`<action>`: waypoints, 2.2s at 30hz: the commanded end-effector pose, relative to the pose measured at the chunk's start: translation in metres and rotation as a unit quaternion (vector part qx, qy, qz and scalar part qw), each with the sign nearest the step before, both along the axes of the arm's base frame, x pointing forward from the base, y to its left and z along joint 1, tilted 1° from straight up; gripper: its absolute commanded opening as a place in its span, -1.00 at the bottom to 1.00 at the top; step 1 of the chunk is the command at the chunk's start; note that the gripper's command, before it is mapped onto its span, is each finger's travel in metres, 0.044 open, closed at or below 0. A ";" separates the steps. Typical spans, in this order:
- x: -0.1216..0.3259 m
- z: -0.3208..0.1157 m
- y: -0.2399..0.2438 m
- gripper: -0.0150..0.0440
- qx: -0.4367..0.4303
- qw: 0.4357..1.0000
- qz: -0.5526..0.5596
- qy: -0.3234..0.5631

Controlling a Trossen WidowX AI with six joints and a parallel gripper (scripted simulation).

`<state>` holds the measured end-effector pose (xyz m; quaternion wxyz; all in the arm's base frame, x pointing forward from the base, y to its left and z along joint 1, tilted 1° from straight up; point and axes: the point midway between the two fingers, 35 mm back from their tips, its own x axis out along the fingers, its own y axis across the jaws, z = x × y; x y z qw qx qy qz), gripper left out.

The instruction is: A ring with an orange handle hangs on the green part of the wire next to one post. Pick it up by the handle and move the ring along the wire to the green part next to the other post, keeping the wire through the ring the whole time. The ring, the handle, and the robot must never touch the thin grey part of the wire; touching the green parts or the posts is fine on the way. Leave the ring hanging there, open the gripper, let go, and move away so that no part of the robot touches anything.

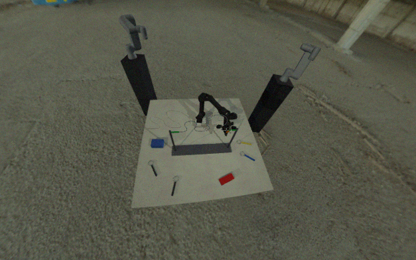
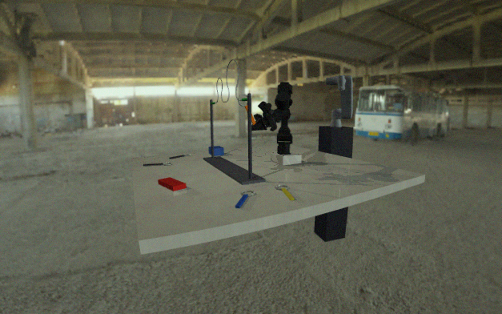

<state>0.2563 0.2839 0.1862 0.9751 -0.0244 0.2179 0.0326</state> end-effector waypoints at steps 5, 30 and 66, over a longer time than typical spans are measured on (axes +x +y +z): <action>0.000 -0.001 0.004 -1.00 0.003 1.000 -0.002 -0.002; 0.000 -0.014 0.004 -1.00 0.003 1.000 -0.002 -0.002; -0.046 0.006 0.002 0.05 0.002 1.000 -0.002 0.000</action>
